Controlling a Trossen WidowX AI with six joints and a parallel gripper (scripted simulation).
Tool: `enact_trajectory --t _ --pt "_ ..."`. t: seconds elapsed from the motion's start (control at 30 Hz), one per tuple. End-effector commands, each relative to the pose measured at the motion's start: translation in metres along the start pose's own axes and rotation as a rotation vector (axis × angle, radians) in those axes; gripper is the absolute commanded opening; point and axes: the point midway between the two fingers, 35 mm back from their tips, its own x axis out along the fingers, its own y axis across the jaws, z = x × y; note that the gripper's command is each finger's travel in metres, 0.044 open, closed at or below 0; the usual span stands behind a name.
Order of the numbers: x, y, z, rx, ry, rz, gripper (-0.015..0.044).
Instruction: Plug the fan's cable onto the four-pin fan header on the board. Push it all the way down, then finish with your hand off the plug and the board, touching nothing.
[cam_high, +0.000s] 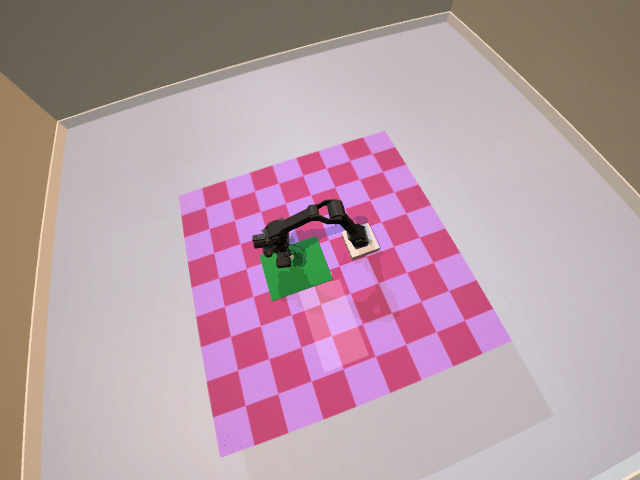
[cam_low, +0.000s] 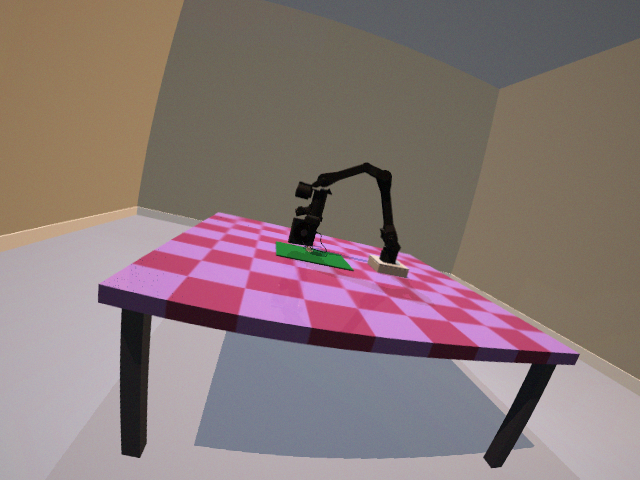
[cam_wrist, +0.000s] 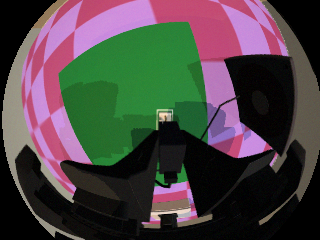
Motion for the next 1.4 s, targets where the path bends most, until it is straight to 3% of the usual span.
enact_trajectory --t 0.0,1.37 --pt "0.0166 0.0002 -0.0026 -0.004 0.012 0.001 0.0000" --pt "0.0211 0.0002 -0.0040 0.009 0.012 0.001 0.0000"
